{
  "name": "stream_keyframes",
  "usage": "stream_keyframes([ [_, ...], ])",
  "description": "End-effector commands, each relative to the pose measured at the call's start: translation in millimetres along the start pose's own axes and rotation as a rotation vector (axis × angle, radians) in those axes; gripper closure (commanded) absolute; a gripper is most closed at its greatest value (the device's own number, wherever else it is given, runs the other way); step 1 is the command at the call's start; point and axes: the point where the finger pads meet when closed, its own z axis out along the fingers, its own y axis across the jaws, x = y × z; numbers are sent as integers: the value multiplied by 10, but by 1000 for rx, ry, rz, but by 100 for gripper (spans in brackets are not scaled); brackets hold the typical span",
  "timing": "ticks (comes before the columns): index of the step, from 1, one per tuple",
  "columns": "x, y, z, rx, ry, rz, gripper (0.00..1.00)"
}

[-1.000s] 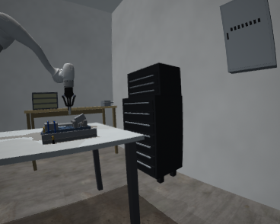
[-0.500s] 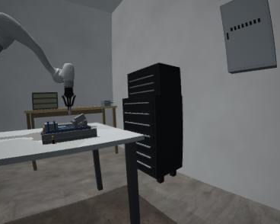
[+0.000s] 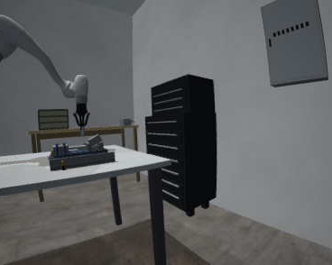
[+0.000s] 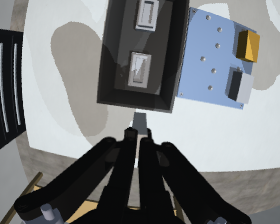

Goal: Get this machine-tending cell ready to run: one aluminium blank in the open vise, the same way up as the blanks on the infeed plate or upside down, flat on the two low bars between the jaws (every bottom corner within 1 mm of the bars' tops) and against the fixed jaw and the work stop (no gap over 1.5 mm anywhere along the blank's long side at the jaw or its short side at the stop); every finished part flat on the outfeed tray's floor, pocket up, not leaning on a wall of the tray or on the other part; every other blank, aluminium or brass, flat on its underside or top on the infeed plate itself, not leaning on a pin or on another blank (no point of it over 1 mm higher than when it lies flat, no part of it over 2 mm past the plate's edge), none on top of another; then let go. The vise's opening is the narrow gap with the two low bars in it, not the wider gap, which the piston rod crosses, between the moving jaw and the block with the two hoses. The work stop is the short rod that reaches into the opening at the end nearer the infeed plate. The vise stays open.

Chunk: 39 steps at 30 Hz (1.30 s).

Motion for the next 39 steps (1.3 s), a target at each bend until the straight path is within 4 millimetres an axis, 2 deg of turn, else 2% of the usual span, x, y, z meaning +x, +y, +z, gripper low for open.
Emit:
stream_keyframes([
  [1, 0, 0, -2, 0, 0, 0, 100],
  [20, 0, 0, -39, 0, 0, 0, 100],
  [39, 0, 0, -422, 0, 0, 0, 100],
])
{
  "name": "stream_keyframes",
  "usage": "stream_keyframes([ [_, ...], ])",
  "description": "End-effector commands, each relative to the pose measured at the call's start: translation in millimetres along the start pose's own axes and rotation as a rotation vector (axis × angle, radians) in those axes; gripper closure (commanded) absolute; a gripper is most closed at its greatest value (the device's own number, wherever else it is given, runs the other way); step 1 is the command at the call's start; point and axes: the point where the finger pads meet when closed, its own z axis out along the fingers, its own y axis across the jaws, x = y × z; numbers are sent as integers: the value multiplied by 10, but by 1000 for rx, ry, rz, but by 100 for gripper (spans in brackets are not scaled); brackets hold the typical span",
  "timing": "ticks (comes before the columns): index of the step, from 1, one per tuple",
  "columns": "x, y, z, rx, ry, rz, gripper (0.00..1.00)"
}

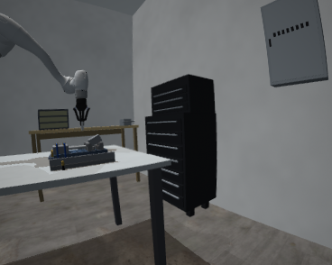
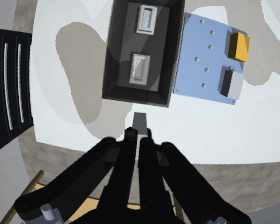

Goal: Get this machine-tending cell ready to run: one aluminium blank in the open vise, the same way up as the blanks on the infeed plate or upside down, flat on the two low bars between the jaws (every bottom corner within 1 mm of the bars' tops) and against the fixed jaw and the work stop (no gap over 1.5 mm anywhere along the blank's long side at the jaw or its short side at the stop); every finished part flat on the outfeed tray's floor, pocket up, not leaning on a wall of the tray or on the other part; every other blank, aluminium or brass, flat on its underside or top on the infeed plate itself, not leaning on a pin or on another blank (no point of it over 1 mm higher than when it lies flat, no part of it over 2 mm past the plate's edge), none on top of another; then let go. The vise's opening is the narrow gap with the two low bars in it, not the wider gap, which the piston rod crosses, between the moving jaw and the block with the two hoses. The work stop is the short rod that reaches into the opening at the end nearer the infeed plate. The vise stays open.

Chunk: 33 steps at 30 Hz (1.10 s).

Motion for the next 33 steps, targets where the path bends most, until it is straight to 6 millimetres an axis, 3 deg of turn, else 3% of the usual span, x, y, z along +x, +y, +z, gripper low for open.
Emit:
stream_keyframes([
  [1, -1, 0, -76, 0, 0, 0, 100],
  [11, -1, 0, -254, 0, 0, 0, 100],
  [22, 9, -2, -281, 0, 0, 0, 100],
  [24, 215, -27, -281, 0, -1, 0, 100],
  [25, 448, -48, -282, 0, -1, 0, 100],
  [29, 865, -67, -282, 0, -1, 0, 100],
  [31, 865, -67, -282, 0, -1, 0, 100],
  [32, 1161, -66, -282, 0, -1, 0, 100],
  [33, 1227, -64, -282, -1, -1, 0, 100],
])
